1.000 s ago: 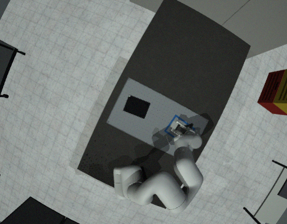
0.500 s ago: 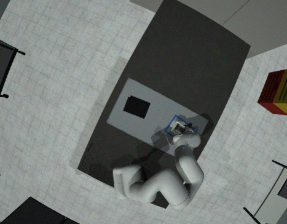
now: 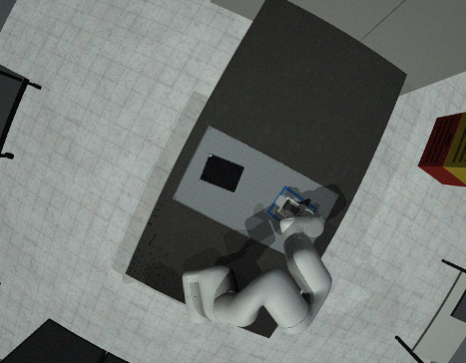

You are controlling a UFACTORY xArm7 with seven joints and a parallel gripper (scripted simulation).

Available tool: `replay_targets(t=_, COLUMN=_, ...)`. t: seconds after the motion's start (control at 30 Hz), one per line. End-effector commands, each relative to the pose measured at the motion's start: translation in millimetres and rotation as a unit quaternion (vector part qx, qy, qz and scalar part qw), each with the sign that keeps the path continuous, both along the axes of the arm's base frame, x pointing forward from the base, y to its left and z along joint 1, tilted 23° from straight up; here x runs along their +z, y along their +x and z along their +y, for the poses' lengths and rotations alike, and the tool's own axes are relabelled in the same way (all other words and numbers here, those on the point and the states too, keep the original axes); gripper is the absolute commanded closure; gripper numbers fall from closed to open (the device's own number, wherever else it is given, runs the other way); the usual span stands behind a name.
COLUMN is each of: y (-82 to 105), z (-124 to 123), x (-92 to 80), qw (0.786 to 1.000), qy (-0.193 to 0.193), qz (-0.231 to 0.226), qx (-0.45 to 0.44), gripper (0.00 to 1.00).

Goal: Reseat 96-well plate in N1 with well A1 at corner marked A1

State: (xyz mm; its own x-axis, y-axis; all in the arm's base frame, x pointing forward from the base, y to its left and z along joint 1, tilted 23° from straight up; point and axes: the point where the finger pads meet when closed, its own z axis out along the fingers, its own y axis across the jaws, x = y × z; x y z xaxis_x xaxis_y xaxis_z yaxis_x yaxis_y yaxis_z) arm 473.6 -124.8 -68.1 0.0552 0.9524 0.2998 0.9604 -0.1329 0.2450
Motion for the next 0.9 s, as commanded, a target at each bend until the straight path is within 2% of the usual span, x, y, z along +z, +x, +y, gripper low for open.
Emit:
replay_targets(t=0.0, y=1.0, z=-1, x=0.7, qw=1.0, qy=-0.001, qz=-0.001, qx=-0.001, gripper=0.0)
replay_targets(t=0.87, y=4.7, z=2, x=-11.6, qw=1.0, qy=-0.001, qz=-0.001, qx=-0.001, gripper=0.0)
